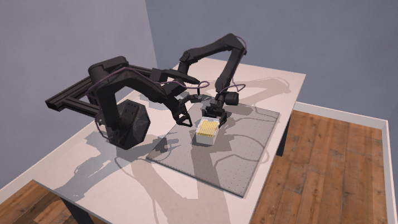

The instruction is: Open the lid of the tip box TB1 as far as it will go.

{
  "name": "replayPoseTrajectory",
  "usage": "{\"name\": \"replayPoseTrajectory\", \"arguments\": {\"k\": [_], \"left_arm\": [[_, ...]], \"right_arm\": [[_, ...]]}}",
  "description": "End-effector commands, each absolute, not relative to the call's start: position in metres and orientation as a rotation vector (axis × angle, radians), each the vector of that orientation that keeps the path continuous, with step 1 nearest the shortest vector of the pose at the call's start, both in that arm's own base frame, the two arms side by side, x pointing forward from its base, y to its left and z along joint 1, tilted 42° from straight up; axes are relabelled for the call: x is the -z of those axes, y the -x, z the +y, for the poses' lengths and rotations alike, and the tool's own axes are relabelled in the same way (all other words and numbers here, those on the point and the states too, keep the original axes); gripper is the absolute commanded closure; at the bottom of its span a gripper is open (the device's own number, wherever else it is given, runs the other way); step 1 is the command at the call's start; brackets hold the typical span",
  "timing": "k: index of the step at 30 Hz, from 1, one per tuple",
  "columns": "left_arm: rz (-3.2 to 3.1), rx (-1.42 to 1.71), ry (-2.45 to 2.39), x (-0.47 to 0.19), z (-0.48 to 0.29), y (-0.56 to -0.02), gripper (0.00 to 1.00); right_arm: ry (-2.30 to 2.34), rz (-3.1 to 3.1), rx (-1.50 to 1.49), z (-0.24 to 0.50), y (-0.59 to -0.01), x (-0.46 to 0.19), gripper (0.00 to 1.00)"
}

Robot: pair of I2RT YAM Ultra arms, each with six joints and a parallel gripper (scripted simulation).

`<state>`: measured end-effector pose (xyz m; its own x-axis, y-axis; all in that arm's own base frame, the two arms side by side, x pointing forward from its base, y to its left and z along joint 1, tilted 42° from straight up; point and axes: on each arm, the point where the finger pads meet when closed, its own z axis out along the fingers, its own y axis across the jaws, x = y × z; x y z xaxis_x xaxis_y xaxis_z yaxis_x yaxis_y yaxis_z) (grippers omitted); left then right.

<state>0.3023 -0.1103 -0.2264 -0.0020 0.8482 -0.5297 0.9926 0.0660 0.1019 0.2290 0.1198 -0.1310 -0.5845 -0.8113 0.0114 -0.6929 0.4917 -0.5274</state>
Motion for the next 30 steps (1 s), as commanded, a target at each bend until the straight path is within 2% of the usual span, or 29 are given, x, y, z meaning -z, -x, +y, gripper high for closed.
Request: {"name": "replayPoseTrajectory", "arguments": {"k": [1, 5, 9, 12, 13, 14, 16, 19, 30], "left_arm": [[1.854, 0.424, -1.835, 0.222, -0.119, -0.308, 0.11], [1.844, 0.418, -1.839, 0.22, -0.119, -0.309, 0.17], [1.844, 0.418, -1.839, 0.22, -0.119, -0.309, 0.62], [1.844, 0.418, -1.839, 0.22, -0.119, -0.309, 0.28], [1.844, 0.418, -1.839, 0.22, -0.119, -0.309, 0.17], [1.844, 0.418, -1.839, 0.22, -0.119, -0.309, 0.17], [1.844, 0.418, -1.839, 0.22, -0.119, -0.309, 0.17], [1.844, 0.418, -1.839, 0.22, -0.119, -0.309, 0.17], [1.844, 0.418, -1.839, 0.22, -0.119, -0.309, 0.17]], "right_arm": [[1.285, 2.473, 0.708, 0.13, -0.234, 0.129, 0.0], [1.285, 2.473, 0.708, 0.13, -0.234, 0.129, 0.0], [1.285, 2.473, 0.708, 0.13, -0.234, 0.129, 0.0], [1.285, 2.473, 0.708, 0.13, -0.234, 0.129, 0.0], [1.257, 2.452, 0.696, 0.138, -0.24, 0.126, 0.11], [1.241, 2.445, 0.695, 0.139, -0.242, 0.127, 0.23], [1.241, 2.445, 0.695, 0.139, -0.242, 0.127, 0.23], [1.171, 2.406, 0.687, 0.143, -0.249, 0.128, 0.57], [0.82, 2.168, 0.607, 0.167, -0.269, 0.137, 0.57]]}}
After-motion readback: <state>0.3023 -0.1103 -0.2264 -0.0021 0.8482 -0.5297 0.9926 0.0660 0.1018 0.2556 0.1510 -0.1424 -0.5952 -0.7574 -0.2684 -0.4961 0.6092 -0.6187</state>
